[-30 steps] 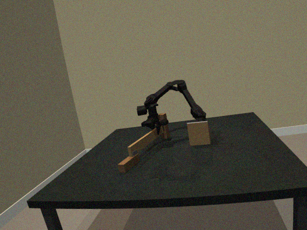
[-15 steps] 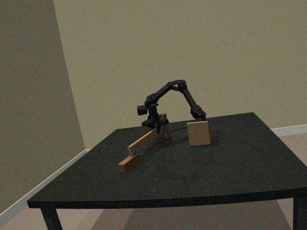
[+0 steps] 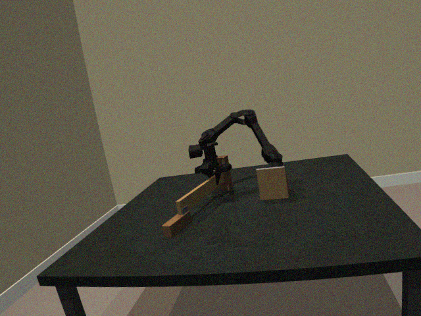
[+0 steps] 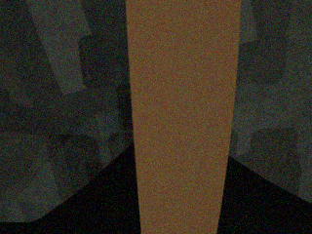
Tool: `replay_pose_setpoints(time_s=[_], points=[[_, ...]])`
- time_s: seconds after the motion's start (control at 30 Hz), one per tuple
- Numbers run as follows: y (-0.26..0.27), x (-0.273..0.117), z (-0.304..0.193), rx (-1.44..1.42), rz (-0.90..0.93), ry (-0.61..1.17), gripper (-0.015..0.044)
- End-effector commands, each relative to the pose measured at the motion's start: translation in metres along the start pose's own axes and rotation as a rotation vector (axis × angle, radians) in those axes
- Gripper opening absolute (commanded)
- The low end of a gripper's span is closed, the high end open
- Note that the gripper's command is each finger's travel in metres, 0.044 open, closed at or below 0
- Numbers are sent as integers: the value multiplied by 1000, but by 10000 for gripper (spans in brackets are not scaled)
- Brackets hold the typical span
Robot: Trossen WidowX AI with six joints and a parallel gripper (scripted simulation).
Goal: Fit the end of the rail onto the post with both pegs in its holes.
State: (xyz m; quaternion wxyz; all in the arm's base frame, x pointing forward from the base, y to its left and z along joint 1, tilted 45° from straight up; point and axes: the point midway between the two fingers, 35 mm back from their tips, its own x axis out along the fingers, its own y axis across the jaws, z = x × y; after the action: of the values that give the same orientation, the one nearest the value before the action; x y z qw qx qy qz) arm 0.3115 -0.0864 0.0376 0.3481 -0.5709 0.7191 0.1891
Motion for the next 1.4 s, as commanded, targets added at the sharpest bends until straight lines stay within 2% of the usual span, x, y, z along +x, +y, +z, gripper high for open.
replay_pose_setpoints(time_s=[0.0, 1.27, 1.37], points=[[0, -1, -4, -1, -5, 5, 0], [0, -2, -15, -1, -5, 5, 0], [0, -1, -9, 1, -2, -5, 79]])
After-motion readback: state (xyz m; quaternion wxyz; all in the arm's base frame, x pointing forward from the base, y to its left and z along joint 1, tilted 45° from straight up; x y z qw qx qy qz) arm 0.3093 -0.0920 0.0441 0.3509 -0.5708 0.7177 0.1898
